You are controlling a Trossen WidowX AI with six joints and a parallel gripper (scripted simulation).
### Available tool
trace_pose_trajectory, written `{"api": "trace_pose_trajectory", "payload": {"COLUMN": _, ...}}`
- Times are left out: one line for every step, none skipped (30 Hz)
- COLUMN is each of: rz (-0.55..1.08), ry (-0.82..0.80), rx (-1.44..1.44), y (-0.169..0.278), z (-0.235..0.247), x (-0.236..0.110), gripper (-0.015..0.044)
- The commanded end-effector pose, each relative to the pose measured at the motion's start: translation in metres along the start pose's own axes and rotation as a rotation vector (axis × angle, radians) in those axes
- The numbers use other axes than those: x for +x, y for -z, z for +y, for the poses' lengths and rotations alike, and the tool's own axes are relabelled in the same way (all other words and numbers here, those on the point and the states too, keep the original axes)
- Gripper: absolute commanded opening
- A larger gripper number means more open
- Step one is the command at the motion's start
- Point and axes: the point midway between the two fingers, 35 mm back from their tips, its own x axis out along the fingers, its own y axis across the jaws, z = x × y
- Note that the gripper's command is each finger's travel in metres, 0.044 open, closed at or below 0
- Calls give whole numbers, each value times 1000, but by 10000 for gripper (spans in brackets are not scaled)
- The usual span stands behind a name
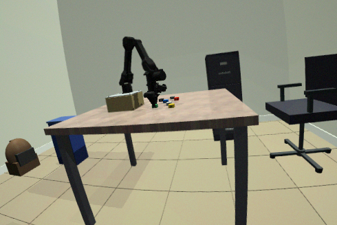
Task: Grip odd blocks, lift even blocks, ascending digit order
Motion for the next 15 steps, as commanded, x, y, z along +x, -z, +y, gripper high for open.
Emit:
{"api": "trace_pose_trajectory", "payload": {"rz": 0, "ry": 0, "rx": -5, "y": 0, "z": 0, "x": 0, "gripper": 120}}
{"api": "trace_pose_trajectory", "payload": {"rz": 0, "ry": 0, "rx": -5, "y": 0, "z": 0, "x": 0, "gripper": 120}}
{"api": "trace_pose_trajectory", "payload": {"rz": 0, "ry": 0, "rx": -5, "y": 0, "z": 0, "x": 0, "gripper": 120}}
{"api": "trace_pose_trajectory", "payload": {"rz": 0, "ry": 0, "rx": -5, "y": 0, "z": 0, "x": 0, "gripper": 120}}
{"api": "trace_pose_trajectory", "payload": {"rz": 0, "ry": 0, "rx": -5, "y": 0, "z": 0, "x": 0, "gripper": 120}}
{"api": "trace_pose_trajectory", "payload": {"rz": 0, "ry": 0, "rx": -5, "y": 0, "z": 0, "x": 0, "gripper": 120}}
{"api": "trace_pose_trajectory", "payload": {"rz": 0, "ry": 0, "rx": -5, "y": 0, "z": 0, "x": 0, "gripper": 120}}
{"api": "trace_pose_trajectory", "payload": {"rz": 0, "ry": 0, "rx": -5, "y": 0, "z": 0, "x": 0, "gripper": 120}}
{"api": "trace_pose_trajectory", "payload": {"rz": 0, "ry": 0, "rx": -5, "y": 0, "z": 0, "x": 0, "gripper": 120}}
{"api": "trace_pose_trajectory", "payload": {"rz": 0, "ry": 0, "rx": -5, "y": 0, "z": 0, "x": 0, "gripper": 120}}
{"api": "trace_pose_trajectory", "payload": {"rz": 0, "ry": 0, "rx": -5, "y": 0, "z": 0, "x": 0, "gripper": 120}}
{"api": "trace_pose_trajectory", "payload": {"rz": 0, "ry": 0, "rx": -5, "y": 0, "z": 0, "x": 0, "gripper": 120}}
{"api": "trace_pose_trajectory", "payload": {"rz": 0, "ry": 0, "rx": -5, "y": 0, "z": 0, "x": -1, "gripper": 120}}
{"api": "trace_pose_trajectory", "payload": {"rz": 0, "ry": 0, "rx": -5, "y": 0, "z": 0, "x": -3, "gripper": 120}}
{"api": "trace_pose_trajectory", "payload": {"rz": 0, "ry": 0, "rx": -5, "y": 0, "z": 0, "x": -4, "gripper": 120}}
